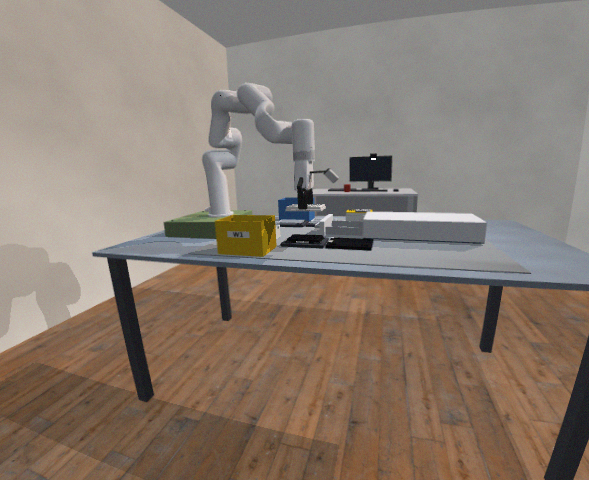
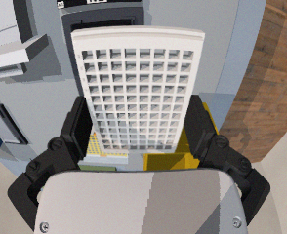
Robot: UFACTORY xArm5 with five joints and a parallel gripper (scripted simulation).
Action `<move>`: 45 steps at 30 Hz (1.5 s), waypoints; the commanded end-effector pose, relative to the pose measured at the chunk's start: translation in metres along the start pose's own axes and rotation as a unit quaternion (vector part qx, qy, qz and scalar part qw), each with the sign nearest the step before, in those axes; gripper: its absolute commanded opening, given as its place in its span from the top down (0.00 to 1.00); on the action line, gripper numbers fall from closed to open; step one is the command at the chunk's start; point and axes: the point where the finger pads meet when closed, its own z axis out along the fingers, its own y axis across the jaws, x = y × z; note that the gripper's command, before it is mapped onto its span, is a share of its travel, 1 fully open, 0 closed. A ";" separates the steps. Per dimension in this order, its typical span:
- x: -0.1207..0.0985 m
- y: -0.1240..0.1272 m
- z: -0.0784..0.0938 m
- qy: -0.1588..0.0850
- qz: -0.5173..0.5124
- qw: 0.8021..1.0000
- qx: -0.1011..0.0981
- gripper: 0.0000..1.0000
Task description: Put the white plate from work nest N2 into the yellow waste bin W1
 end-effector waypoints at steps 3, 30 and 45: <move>-0.008 0.004 -0.002 0.003 0.000 1.000 -0.001 1.00; -0.071 0.028 -0.003 0.004 0.000 1.000 -0.001 1.00; -0.103 0.040 -0.004 0.004 0.000 1.000 -0.002 1.00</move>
